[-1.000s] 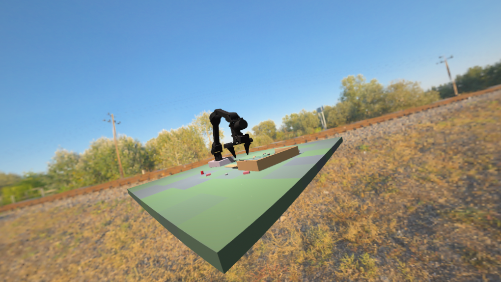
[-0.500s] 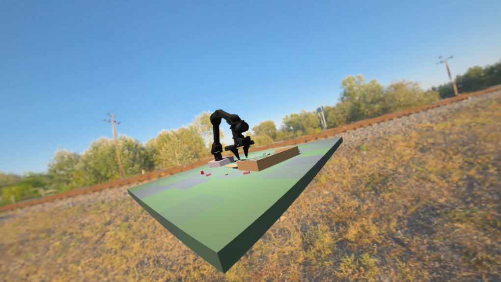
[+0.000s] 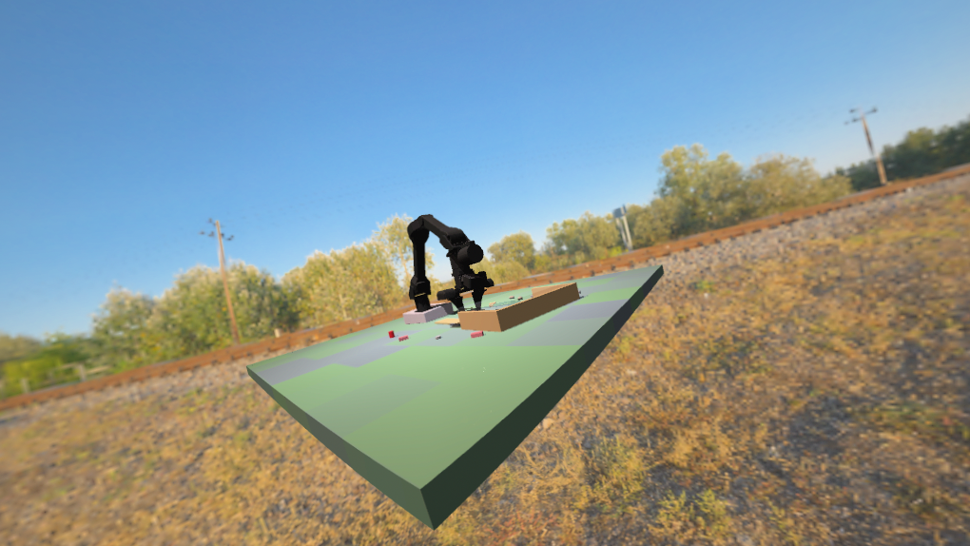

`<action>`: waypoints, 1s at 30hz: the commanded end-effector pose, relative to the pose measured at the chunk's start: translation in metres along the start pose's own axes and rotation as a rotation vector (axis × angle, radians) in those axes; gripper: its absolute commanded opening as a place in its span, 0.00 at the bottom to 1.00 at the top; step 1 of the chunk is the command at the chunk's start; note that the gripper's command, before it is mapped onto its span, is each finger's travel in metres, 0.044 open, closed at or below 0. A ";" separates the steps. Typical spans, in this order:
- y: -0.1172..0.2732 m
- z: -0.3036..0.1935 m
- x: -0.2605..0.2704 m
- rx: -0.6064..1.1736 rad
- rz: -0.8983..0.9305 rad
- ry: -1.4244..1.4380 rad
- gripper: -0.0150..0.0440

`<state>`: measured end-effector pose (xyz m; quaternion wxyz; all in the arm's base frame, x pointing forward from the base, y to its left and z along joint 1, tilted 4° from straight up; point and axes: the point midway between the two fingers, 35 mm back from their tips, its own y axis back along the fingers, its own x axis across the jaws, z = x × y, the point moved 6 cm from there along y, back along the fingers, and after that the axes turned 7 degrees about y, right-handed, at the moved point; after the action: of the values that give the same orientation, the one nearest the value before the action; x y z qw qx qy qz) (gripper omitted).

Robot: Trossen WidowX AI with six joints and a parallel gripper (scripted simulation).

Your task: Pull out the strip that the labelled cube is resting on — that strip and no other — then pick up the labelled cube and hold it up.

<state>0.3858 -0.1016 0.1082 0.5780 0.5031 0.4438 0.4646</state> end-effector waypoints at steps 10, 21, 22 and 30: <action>-0.011 -0.001 0.000 0.004 0.000 -0.001 0.63; -0.011 -0.001 0.000 0.004 0.000 -0.001 0.38; -0.011 -0.001 0.000 0.004 0.000 -0.001 0.33; 0.008 -0.024 0.002 0.007 0.001 0.000 0.25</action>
<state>0.3730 -0.0983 0.1074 0.5772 0.5039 0.4443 0.4643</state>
